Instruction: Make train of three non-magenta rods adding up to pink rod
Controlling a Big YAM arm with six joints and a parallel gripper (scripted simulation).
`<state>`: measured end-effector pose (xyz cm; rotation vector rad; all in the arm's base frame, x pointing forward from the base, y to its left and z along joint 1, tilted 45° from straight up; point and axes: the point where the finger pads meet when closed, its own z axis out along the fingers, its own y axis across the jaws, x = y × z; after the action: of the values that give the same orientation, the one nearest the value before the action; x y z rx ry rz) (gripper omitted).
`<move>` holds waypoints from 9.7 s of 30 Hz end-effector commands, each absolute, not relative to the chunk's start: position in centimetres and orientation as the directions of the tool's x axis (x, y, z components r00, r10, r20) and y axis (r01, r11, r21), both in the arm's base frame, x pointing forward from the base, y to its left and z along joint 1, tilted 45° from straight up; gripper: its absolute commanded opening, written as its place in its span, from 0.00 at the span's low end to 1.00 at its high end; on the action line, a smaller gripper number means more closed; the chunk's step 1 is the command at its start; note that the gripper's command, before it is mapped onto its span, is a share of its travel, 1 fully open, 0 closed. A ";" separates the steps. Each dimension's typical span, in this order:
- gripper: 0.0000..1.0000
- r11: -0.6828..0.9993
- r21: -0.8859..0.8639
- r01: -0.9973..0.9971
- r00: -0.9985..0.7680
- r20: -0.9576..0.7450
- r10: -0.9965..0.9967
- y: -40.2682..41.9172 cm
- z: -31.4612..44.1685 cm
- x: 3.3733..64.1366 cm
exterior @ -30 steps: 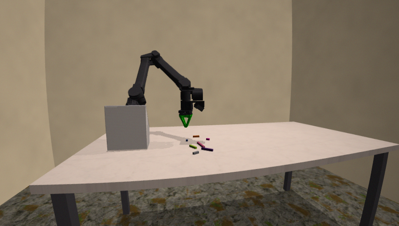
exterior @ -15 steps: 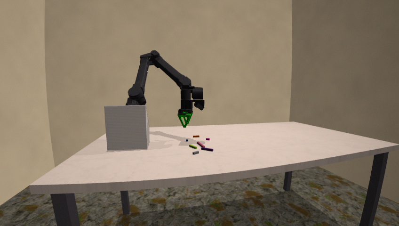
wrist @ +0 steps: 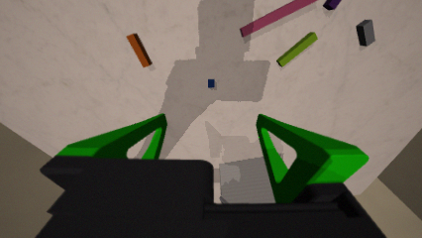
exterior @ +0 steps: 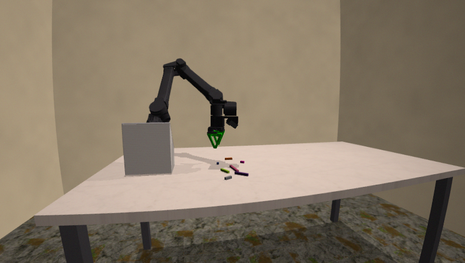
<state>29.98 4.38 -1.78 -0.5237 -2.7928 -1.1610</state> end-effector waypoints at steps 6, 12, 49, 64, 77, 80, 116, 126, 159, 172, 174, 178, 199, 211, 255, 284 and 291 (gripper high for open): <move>1.00 0.711 0.685 0.159 -0.982 0.032 0.188 -0.5 -4.7 33.3; 1.00 0.713 0.690 0.123 -0.988 0.015 0.156 -1.3 -5.5 33.2; 1.00 0.705 0.604 -0.372 -0.922 -0.325 -0.209 -10.8 -17.5 32.2; 0.23 0.680 0.604 -0.414 -0.906 -0.342 -0.248 -10.4 -18.5 31.5; 0.23 0.685 0.597 -0.417 -0.905 -0.346 -0.250 -10.5 -18.1 31.8; 0.23 0.685 0.597 -0.417 -0.905 -0.346 -0.250 -10.5 -18.1 31.8; 0.23 0.672 0.624 -0.399 -0.915 -0.322 -0.244 -7.9 -19.7 30.7; 0.23 0.673 0.625 -0.395 -0.916 -0.321 -0.239 -6.9 -20.9 30.7; 0.23 0.678 0.622 -0.392 -0.917 -0.326 -0.231 -6.0 -22.0 30.9; 0.23 0.678 0.622 -0.392 -0.917 -0.326 -0.231 -6.0 -22.0 30.9; 0.23 0.678 0.622 -0.392 -0.917 -0.326 -0.231 -6.0 -22.0 30.9; 0.23 0.678 0.622 -0.392 -0.917 -0.326 -0.231 -6.0 -22.0 30.9; 0.23 0.681 0.617 -0.395 -0.915 -0.334 -0.228 -6.6 -22.1 30.4; 0.23 0.679 0.618 -0.396 -0.915 -0.329 -0.234 -6.3 -22.1 30.1; 0.23 0.680 0.617 -0.397 -0.914 -0.330 -0.235 -6.5 -22.2 30.3; 0.23 0.681 0.616 -0.396 -0.915 -0.330 -0.234 -6.6 -22.2 30.4; 0.23 0.681 0.616 -0.396 -0.915 -0.330 -0.234 -6.6 -22.2 30.4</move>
<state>30.33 -5.87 -22.05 0.5995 -3.0668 -1.2281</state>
